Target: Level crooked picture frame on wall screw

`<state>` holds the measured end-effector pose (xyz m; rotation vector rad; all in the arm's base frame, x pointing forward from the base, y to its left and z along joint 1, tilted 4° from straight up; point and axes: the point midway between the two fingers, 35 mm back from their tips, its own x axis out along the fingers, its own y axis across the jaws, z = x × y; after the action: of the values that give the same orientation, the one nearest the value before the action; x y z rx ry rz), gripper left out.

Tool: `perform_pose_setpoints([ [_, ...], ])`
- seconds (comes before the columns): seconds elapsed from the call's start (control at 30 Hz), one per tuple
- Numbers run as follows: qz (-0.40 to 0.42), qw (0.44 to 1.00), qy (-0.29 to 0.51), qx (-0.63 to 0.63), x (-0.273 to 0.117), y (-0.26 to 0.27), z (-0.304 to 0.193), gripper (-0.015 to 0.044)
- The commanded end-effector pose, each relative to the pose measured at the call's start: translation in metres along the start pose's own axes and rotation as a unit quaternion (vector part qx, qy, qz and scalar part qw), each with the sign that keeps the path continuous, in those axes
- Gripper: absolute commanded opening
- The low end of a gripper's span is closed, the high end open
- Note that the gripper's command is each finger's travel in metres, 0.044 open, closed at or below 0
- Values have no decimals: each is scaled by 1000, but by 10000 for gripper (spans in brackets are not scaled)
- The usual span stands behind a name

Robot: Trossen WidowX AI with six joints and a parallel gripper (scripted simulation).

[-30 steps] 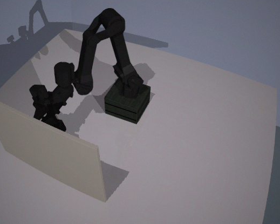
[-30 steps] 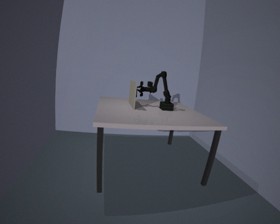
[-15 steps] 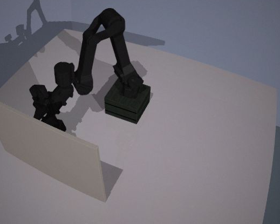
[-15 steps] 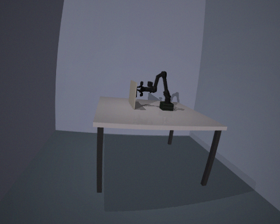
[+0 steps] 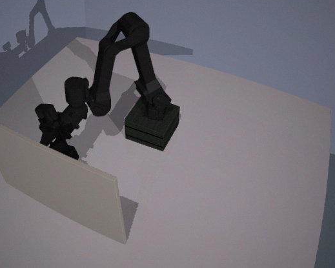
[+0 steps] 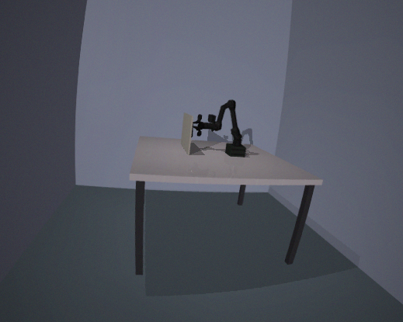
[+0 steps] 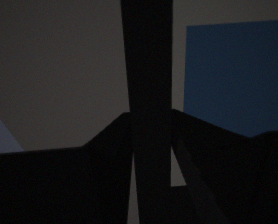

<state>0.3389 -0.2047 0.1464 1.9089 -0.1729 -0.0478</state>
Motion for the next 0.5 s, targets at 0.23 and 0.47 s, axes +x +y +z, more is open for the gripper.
perform_pose_setpoints([
  [0.23, 5, 1000, 2, -4, 0, 4, -3, 0],
  [0.47, 5, 1000, 2, -4, 0, 5, -4, 0],
])
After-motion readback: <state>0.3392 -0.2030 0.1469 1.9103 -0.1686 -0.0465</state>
